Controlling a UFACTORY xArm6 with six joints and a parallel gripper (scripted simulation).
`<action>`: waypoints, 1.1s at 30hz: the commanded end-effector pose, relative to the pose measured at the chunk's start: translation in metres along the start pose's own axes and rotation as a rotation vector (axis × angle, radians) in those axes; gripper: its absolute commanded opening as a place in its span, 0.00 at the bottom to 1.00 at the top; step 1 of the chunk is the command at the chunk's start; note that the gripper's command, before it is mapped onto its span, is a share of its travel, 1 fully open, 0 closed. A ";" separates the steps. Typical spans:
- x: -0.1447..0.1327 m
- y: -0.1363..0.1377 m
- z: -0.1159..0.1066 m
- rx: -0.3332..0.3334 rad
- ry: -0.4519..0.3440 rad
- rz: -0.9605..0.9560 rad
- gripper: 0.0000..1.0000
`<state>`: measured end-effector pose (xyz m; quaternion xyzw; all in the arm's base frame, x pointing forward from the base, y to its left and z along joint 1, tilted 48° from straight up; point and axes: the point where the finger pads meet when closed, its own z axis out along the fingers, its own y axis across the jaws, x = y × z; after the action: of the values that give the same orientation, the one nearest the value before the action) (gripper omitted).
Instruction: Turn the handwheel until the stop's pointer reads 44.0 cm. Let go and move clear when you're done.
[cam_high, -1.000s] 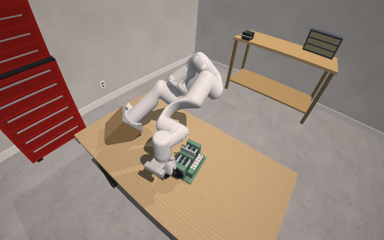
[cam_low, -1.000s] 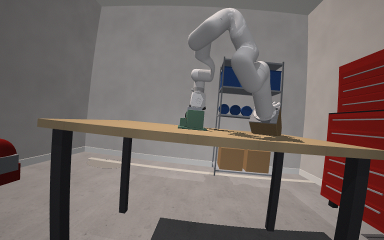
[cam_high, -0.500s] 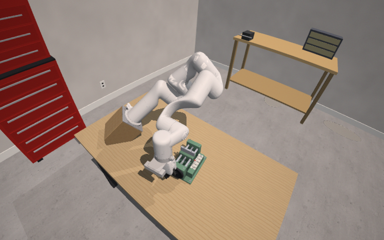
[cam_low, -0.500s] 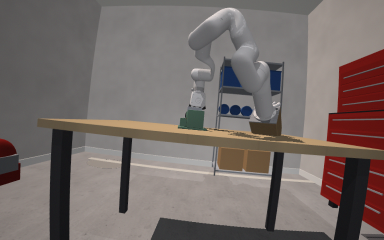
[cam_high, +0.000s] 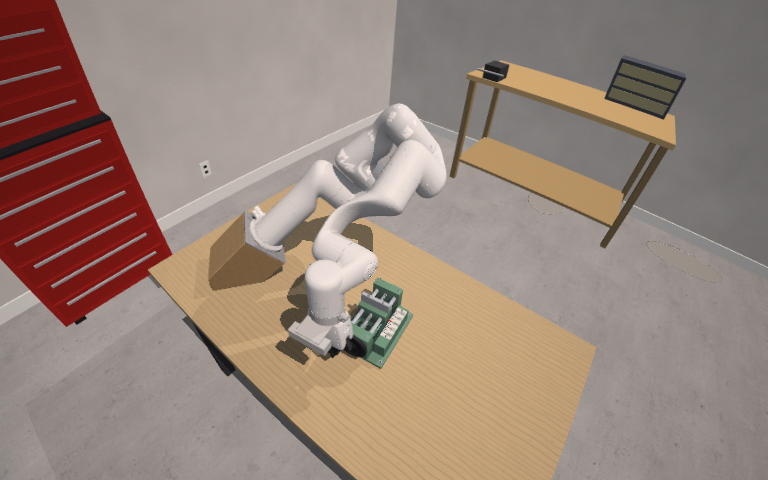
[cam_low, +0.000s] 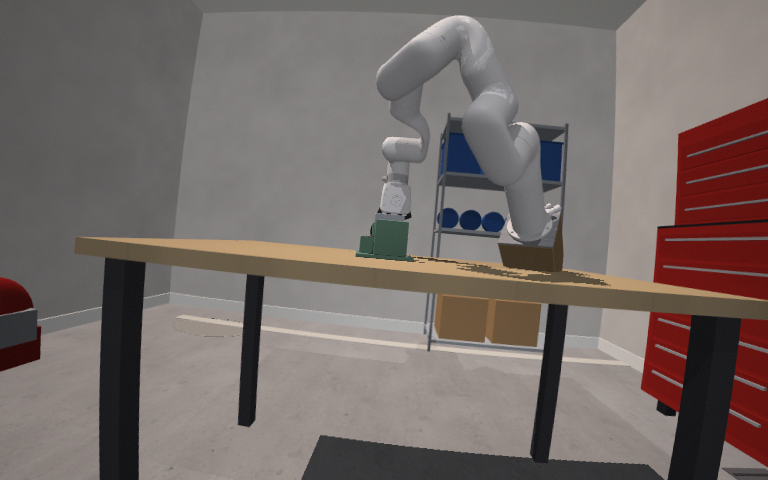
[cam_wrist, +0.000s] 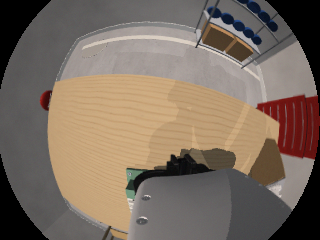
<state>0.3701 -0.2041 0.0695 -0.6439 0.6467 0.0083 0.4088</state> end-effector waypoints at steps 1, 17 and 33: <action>0.001 0.000 -0.001 0.001 0.002 0.000 0.06; 0.001 0.000 -0.001 0.001 0.002 0.000 0.57; 0.001 0.000 -0.011 0.001 0.002 0.000 0.57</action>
<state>0.3692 -0.2040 0.0694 -0.6438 0.6469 0.0091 0.4087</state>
